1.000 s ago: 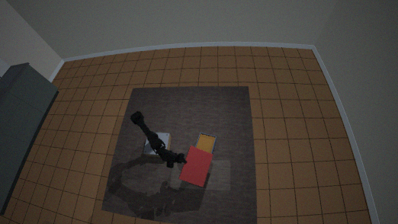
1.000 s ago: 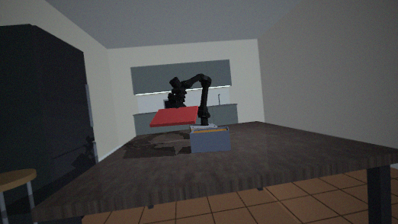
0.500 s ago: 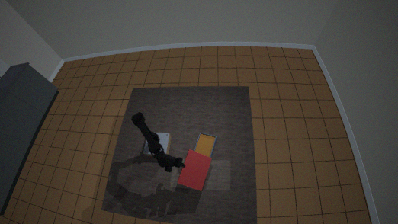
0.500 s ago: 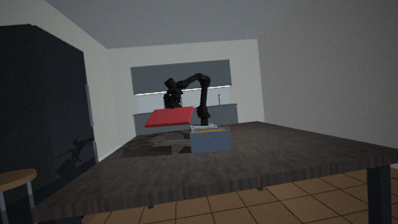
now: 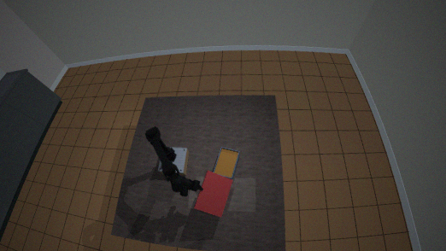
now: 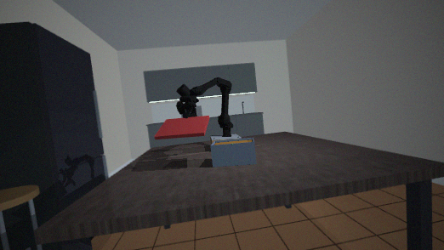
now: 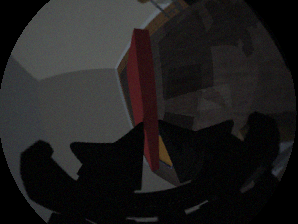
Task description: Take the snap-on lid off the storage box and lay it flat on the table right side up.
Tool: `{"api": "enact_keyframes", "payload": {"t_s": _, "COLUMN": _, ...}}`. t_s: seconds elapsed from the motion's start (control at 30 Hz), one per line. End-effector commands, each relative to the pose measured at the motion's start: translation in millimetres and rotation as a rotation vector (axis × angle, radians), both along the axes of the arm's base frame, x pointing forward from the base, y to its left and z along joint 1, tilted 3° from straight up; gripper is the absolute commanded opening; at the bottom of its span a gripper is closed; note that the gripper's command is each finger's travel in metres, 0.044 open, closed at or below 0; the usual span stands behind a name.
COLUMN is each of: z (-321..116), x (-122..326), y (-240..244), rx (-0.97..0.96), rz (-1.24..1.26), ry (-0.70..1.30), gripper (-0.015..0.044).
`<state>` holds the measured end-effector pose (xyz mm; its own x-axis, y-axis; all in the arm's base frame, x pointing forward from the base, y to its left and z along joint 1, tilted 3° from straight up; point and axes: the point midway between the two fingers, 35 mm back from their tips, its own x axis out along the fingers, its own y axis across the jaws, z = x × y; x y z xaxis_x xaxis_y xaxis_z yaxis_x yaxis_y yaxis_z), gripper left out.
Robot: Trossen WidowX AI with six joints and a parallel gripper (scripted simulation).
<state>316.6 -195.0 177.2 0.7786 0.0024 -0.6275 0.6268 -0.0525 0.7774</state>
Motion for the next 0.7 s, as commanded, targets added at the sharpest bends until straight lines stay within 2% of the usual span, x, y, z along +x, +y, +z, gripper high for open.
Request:
{"api": "enact_keyframes", "payload": {"t_s": 0.0, "z": 0, "x": 1, "y": -7, "rx": 0.001, "rz": 0.005, "ry": -0.003, "gripper": 0.0}}
{"api": "enact_keyframes", "payload": {"t_s": 0.67, "z": -3, "x": -3, "y": -34, "rx": -0.001, "rz": 0.005, "ry": -0.003, "gripper": 0.0}}
